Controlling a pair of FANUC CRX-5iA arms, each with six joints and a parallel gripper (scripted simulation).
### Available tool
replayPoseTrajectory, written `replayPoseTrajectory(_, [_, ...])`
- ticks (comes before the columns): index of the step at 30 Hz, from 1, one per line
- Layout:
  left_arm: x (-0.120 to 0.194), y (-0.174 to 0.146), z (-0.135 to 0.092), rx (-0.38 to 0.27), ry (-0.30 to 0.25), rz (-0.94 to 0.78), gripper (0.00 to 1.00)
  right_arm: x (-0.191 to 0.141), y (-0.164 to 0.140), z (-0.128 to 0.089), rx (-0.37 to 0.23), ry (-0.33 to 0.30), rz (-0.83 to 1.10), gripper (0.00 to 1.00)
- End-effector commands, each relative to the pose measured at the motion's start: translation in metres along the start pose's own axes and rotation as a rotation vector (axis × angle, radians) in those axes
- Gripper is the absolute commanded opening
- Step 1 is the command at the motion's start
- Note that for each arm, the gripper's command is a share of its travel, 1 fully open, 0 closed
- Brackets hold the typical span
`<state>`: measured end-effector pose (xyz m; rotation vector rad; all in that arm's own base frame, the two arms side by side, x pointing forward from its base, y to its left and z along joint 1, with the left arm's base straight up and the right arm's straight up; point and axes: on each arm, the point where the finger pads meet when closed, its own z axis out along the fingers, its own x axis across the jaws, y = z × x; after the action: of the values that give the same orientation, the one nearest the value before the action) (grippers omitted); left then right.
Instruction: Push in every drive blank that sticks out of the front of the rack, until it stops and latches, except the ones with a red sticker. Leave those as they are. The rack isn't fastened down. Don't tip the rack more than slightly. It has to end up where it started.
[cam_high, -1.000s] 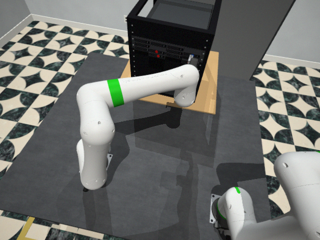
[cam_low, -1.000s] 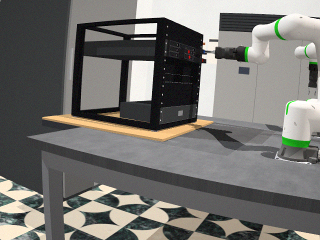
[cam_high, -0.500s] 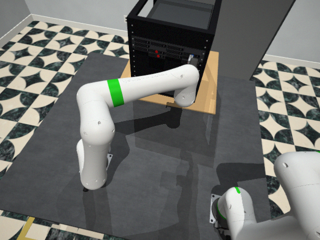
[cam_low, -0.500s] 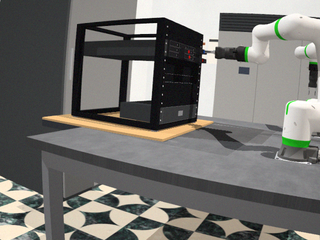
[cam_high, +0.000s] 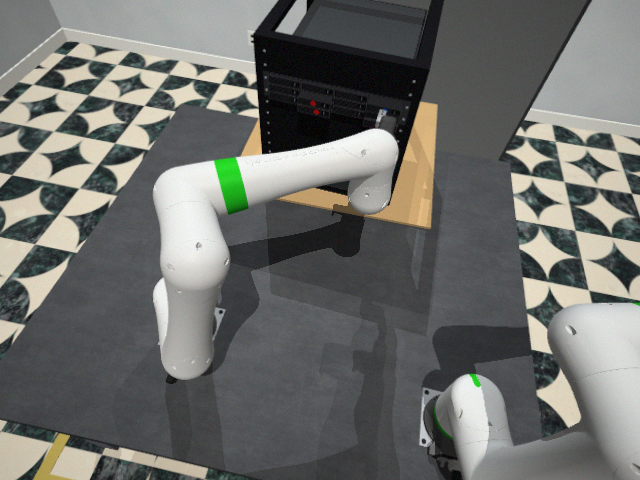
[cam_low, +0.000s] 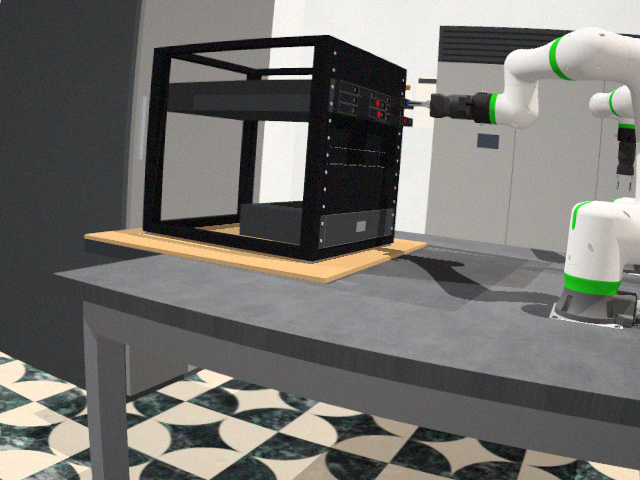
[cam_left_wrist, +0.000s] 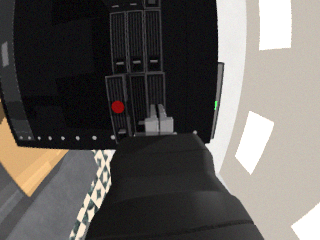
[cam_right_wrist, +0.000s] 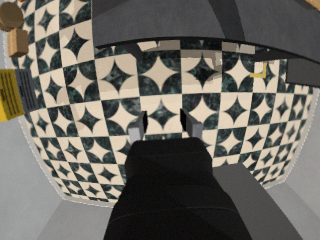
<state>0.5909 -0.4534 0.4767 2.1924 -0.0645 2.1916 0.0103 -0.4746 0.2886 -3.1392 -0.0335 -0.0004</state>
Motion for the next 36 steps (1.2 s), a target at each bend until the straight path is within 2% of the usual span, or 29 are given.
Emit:
replayPoseTrajectory(1, [0.002, 0.0, 0.0, 0.0, 0.002, -0.002, 0.0, 0.0, 0.0, -0.001, -0.002, 0.0, 0.0, 1.0])
replayPoseTrajectory(36, [0.002, 0.0, 0.02, 0.0, 0.002, -0.002, 0.0, 0.0, 0.0, -0.001, -0.002, 0.0, 0.0, 1.0])
